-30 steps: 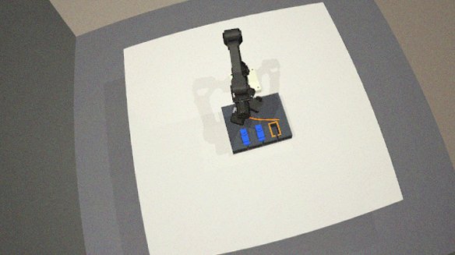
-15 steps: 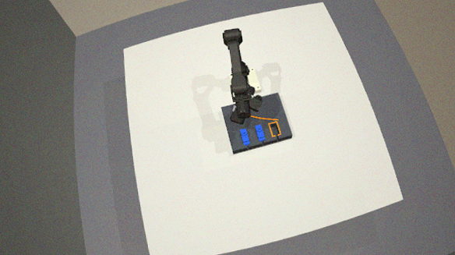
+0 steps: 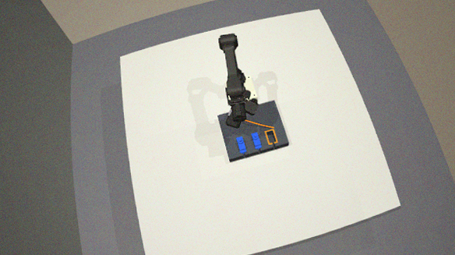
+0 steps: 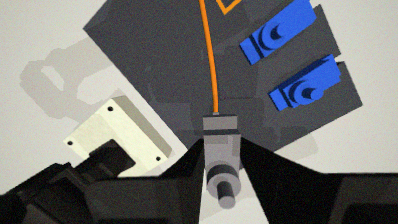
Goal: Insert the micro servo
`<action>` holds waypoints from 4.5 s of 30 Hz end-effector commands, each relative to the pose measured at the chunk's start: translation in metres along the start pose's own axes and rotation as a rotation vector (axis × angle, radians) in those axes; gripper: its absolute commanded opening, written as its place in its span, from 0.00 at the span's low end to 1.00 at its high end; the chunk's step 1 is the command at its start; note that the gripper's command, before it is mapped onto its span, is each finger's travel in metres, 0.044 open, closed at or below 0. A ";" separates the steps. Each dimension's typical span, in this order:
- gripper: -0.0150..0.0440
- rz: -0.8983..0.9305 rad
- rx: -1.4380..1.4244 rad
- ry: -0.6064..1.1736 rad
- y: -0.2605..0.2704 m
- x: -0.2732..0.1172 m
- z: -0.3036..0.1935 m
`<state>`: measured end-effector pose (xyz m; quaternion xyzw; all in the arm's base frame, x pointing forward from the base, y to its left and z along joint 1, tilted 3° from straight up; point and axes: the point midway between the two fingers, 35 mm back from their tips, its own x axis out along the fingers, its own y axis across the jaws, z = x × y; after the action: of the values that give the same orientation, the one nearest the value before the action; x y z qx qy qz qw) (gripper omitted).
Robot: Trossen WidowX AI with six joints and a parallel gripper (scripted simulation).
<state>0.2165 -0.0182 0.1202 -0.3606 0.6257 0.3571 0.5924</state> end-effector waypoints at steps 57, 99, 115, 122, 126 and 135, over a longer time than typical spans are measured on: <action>0.25 -0.003 0.389 -0.014 0.048 -0.003 0.114; 0.25 -0.002 0.982 -0.021 -0.011 -0.006 0.153; 0.25 -0.004 0.982 -0.025 -0.043 -0.004 0.175; 0.25 -0.004 0.982 -0.025 -0.044 0.006 0.175; 0.25 -0.004 0.982 -0.025 -0.044 0.012 0.176; 0.25 -0.004 0.982 -0.025 -0.045 0.013 0.176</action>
<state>0.3396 0.1142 0.0992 -0.0325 0.7130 0.0219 0.7000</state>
